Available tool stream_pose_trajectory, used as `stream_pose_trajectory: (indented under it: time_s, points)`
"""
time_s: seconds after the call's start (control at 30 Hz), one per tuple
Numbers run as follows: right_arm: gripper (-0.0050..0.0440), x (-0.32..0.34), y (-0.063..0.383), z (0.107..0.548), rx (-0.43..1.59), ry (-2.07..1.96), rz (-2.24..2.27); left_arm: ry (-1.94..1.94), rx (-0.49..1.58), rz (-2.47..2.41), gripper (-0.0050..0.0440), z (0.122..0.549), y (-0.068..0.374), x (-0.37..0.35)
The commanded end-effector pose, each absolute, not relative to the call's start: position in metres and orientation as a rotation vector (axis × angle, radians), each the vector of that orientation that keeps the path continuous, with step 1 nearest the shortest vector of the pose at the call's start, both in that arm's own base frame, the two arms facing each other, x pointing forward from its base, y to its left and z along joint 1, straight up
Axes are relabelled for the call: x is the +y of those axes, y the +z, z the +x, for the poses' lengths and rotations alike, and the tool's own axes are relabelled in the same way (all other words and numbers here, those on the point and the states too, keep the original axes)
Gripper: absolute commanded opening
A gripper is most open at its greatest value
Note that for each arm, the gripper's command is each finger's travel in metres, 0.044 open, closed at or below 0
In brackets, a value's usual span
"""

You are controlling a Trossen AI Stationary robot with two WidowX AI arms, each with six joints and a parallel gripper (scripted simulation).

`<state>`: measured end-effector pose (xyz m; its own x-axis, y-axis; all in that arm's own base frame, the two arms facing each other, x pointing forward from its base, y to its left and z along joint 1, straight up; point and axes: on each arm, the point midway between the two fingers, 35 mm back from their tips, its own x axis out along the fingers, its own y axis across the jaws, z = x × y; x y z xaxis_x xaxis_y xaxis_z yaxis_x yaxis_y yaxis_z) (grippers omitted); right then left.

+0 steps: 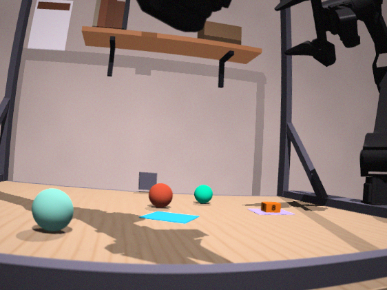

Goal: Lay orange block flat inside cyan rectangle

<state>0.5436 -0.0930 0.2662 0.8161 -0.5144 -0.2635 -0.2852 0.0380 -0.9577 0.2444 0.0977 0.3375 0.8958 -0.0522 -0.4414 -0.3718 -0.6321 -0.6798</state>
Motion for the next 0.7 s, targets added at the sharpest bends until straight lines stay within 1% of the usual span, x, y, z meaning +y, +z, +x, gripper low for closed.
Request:
stream_pose_trajectory:
  time_s: [0.0, 0.6, 0.67]
  points:
    - [0.044, -0.0929, 0.2836, 0.5407, 0.63, -0.224, -1.552, 0.478, 0.295, -2.213, 0.044, 0.2437, 0.3416, 0.097]
    - [0.044, -0.0929, 0.2836, 0.5407, 0.63, -0.224, -1.552, 0.478, 0.295, -2.213, 0.044, 0.2437, 0.3416, 0.097]
    - [0.044, -0.0855, 0.2906, 0.5379, 0.603, -0.219, -1.532, 0.481, 0.3, -2.21, 0.044, 0.2429, 0.3366, 0.0948]
